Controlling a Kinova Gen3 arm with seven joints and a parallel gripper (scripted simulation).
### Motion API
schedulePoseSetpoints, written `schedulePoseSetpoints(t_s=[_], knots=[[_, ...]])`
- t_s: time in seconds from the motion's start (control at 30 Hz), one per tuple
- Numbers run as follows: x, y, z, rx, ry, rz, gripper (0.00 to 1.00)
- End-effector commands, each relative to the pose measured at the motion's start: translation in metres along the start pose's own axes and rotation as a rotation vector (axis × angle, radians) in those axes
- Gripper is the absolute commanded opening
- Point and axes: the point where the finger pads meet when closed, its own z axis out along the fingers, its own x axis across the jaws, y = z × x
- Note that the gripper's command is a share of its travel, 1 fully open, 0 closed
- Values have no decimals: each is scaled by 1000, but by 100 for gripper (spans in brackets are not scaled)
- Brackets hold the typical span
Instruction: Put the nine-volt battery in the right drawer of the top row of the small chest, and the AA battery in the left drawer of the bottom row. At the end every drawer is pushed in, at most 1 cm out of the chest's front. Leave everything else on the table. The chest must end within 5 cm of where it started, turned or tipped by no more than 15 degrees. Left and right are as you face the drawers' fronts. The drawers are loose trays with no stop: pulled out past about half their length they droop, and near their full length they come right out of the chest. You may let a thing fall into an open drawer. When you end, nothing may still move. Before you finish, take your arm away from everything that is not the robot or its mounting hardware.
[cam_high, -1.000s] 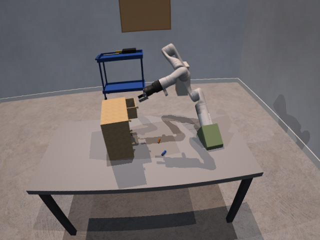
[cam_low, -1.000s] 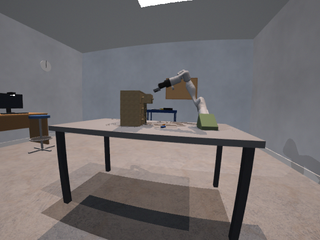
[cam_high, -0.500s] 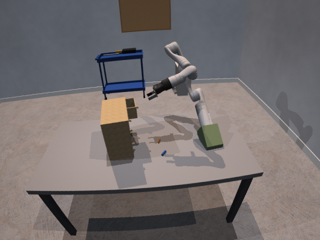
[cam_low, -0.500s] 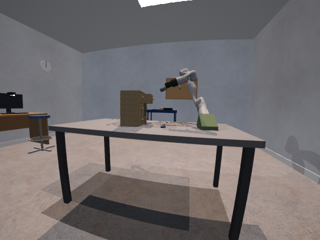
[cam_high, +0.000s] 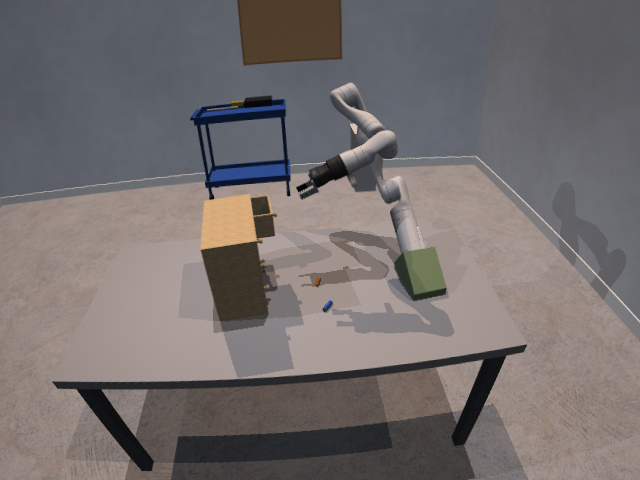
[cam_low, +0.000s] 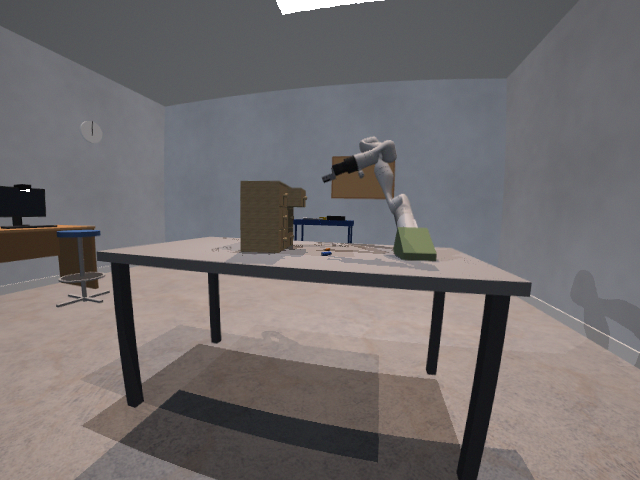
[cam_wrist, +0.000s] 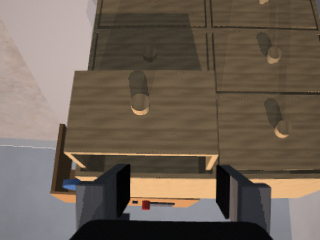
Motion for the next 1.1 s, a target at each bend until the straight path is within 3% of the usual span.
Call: schedulePoseSetpoints(t_s=[0.0,0.23,0.53,0.6,0.8,0.93,1.07], knots=[[0,1,0,1,0,2,100],[0,1,0,30,-3,2,100],[0,5,-2,145,1,2,100],[0,5,-2,145,1,2,100],[2,9,-4,279,16,4,100],[0,13,-5,402,1,2,100],[2,16,-8,546,15,2,100]])
